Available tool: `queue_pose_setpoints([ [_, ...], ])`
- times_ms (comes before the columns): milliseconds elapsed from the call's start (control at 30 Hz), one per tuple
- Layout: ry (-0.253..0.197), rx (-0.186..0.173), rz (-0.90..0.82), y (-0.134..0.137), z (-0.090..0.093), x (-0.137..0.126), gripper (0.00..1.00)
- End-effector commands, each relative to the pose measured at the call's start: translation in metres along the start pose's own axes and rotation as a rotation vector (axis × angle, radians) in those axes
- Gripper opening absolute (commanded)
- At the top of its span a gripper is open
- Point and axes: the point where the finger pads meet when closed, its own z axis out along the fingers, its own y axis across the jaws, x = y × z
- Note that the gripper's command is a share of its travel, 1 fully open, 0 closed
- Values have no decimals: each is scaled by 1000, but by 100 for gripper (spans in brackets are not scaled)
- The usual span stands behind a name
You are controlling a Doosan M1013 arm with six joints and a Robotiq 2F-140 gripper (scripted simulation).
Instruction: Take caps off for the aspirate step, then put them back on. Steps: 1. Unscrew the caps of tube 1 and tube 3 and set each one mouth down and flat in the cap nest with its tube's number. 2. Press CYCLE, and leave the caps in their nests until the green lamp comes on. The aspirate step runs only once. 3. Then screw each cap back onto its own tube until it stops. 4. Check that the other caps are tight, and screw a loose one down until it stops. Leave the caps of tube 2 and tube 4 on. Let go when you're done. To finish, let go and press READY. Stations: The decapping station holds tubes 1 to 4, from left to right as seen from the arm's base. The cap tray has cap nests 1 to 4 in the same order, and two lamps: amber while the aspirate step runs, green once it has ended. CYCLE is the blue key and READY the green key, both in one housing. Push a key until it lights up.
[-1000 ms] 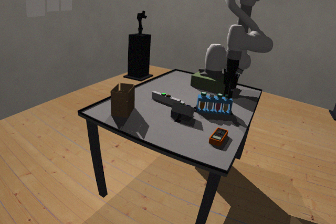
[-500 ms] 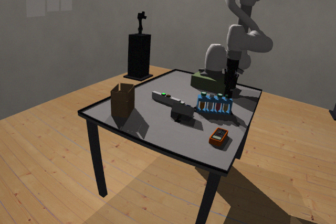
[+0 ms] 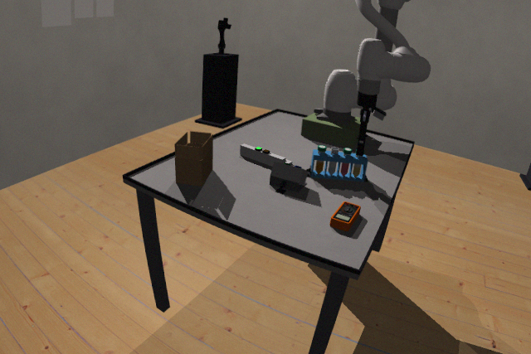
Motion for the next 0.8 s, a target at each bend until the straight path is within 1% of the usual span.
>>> queue_pose_setpoints([
  [0, -20, -6, 125, 0, -1, 0, 30],
  [100, -20, -7, 272, 0, -1, 0, 30],
  [267, -20, -7, 272, 0, 0, 0, 30],
  [300, -20, -7, 272, 1, 0, 0, 41],
  [700, -20, -7, 272, 0, 0, 0, 41],
  [767, -21, -5, 105, 0, 0, 1, 41],
])
